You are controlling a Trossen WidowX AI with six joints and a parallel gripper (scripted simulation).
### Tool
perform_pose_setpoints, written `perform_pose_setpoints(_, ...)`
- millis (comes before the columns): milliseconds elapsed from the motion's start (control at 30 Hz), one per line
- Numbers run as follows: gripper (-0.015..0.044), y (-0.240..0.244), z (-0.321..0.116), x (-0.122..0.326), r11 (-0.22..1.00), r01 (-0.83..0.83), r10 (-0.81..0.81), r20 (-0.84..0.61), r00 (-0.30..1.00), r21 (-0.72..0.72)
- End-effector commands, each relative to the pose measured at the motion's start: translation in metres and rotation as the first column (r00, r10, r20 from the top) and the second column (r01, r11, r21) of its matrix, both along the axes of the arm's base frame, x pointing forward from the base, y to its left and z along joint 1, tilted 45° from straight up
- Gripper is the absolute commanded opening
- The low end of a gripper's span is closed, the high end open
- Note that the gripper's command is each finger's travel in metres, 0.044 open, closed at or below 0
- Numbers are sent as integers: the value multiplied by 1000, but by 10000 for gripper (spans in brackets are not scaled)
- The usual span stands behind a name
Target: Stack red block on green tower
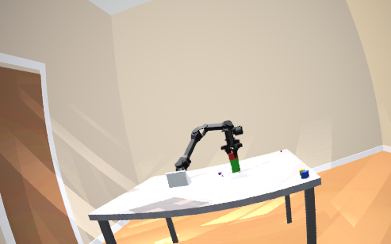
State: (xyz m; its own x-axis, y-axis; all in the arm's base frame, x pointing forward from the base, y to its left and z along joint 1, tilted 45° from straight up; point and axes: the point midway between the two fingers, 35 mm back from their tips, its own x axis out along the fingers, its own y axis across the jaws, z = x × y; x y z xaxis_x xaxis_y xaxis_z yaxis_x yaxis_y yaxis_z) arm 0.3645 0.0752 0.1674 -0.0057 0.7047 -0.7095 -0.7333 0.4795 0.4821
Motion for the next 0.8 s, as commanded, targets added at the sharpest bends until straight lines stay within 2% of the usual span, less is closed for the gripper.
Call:
perform_pose_setpoints(0,341,0,0,0,1000,0,0,0,1000,0)
perform_pose_setpoints(133,440,0,0,0,1000,0,0,0,1000,0)
perform_pose_setpoints(767,440,0,0,0,1000,0,0,0,1000,0)
